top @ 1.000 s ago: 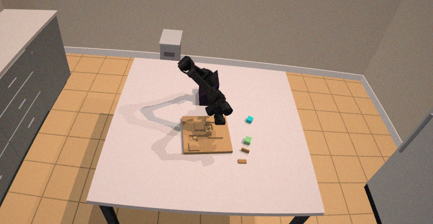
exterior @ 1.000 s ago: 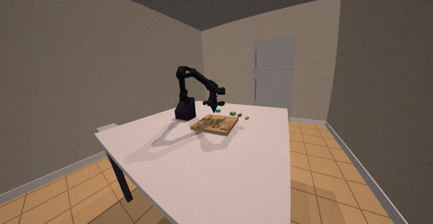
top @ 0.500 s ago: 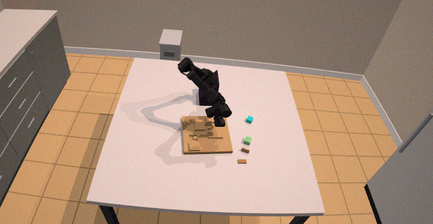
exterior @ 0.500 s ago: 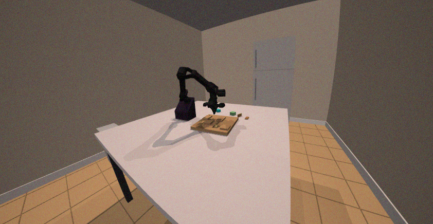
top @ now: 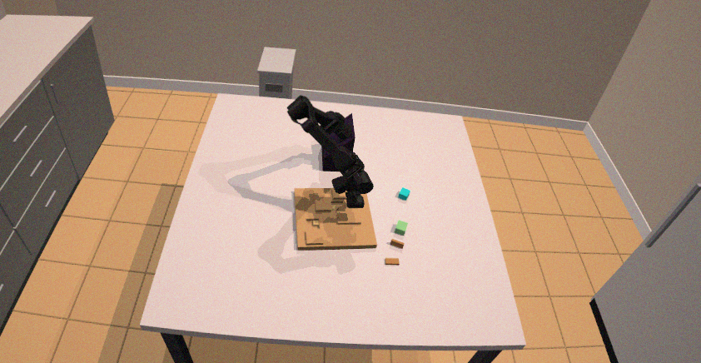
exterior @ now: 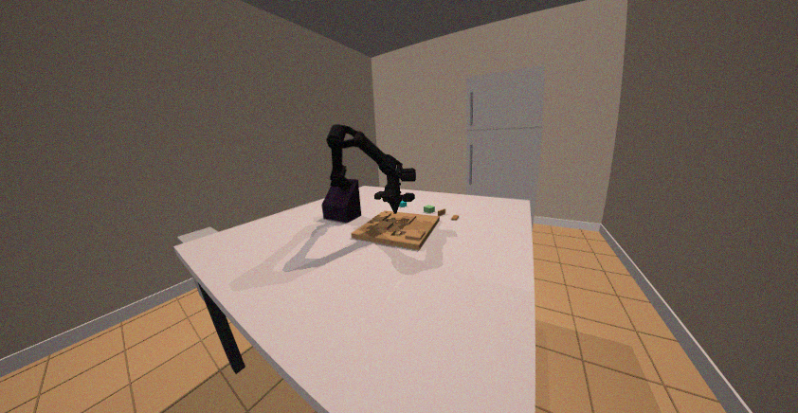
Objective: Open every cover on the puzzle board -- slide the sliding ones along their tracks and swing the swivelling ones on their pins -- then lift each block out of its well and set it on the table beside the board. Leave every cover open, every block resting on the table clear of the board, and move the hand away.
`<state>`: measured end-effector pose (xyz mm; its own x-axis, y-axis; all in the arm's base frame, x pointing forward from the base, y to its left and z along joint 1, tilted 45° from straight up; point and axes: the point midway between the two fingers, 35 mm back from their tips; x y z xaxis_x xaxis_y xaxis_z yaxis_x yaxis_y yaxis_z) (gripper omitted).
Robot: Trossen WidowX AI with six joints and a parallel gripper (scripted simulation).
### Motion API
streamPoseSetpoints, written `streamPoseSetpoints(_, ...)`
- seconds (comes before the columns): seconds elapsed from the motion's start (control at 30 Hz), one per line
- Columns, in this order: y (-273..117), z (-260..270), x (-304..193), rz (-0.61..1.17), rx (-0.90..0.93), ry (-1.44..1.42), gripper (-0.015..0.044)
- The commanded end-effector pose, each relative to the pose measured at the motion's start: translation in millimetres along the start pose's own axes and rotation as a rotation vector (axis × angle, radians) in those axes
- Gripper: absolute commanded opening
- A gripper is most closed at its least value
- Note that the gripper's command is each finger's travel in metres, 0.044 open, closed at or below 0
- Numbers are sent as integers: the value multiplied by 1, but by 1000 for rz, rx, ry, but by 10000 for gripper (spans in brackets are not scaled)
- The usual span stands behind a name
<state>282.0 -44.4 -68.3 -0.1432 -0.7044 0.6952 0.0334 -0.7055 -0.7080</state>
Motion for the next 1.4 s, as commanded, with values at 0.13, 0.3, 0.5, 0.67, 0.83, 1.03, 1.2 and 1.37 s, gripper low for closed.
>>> streamPoseSetpoints(0.13,9,-2,1,-6,-2,-10,0)
streamPoseSetpoints(0.3,14,-3,1,-6,-2,-10,0)
streamPoseSetpoints(0.5,19,-3,1,-8,-2,-10,0)
streamPoseSetpoints(0.67,19,-2,4,-7,-2,-10,0)
streamPoseSetpoints(0.83,19,-1,8,-6,-2,-10,0)
streamPoseSetpoints(1.03,19,1,13,-5,-2,-10,0)
streamPoseSetpoints(1.2,19,3,18,-4,-3,-10,0)
streamPoseSetpoints(1.37,19,4,22,-4,-3,-10,0)
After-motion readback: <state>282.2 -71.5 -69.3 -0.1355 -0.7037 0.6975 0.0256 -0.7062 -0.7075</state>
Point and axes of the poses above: the point midway between the two fingers, 35 mm back from their tips, its own y axis out along the fingers, its own z axis across the jaws, x = y × z, and after that the axes turned 11 degrees about y, right-handed
